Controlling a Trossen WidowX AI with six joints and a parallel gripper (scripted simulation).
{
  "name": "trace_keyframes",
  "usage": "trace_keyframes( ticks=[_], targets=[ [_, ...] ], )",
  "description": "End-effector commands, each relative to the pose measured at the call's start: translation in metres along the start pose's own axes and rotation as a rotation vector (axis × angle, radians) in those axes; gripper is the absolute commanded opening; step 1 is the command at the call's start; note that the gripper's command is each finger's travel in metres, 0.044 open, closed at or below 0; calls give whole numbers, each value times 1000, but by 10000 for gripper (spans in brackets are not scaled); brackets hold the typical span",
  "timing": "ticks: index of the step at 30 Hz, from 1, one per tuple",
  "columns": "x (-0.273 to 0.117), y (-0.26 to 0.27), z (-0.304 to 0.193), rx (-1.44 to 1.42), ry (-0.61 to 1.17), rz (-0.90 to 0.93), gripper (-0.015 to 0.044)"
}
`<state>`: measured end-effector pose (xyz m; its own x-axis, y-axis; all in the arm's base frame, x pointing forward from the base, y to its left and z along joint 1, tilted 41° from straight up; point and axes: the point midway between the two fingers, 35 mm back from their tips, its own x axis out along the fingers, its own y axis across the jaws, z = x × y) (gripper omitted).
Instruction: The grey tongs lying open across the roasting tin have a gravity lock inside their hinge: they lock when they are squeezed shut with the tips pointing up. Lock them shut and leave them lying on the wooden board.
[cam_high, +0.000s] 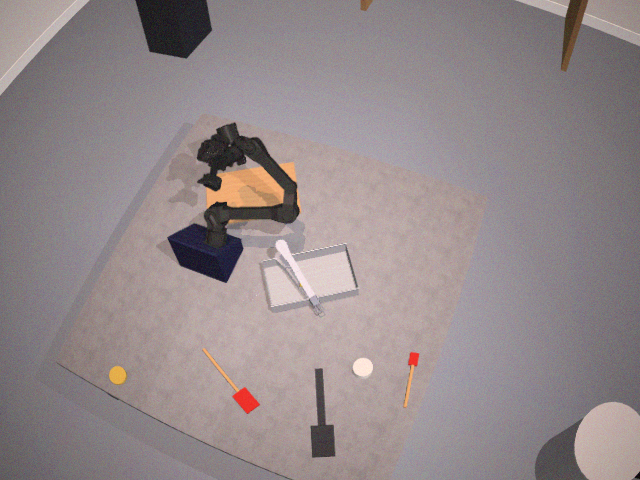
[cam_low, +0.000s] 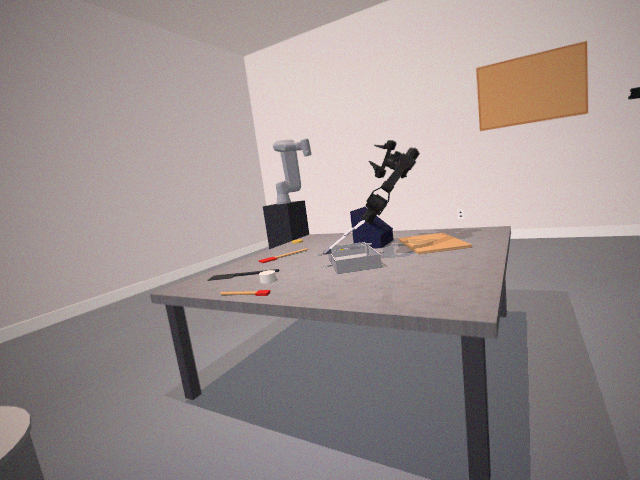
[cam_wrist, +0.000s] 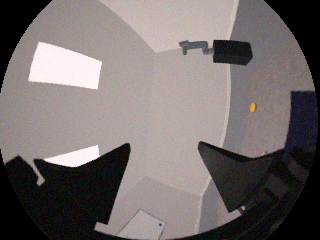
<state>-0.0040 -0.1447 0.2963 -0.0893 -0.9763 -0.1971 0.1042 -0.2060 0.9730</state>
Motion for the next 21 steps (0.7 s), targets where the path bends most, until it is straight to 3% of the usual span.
trace_keyframes(
  ticks=[1,7,21],
  targets=[
    [0,0,0,0,0,0,426],
    [5,3,-2,-10,143,-28,269],
    [46,-4,-43,-186,726,-194,-99]
  ],
)
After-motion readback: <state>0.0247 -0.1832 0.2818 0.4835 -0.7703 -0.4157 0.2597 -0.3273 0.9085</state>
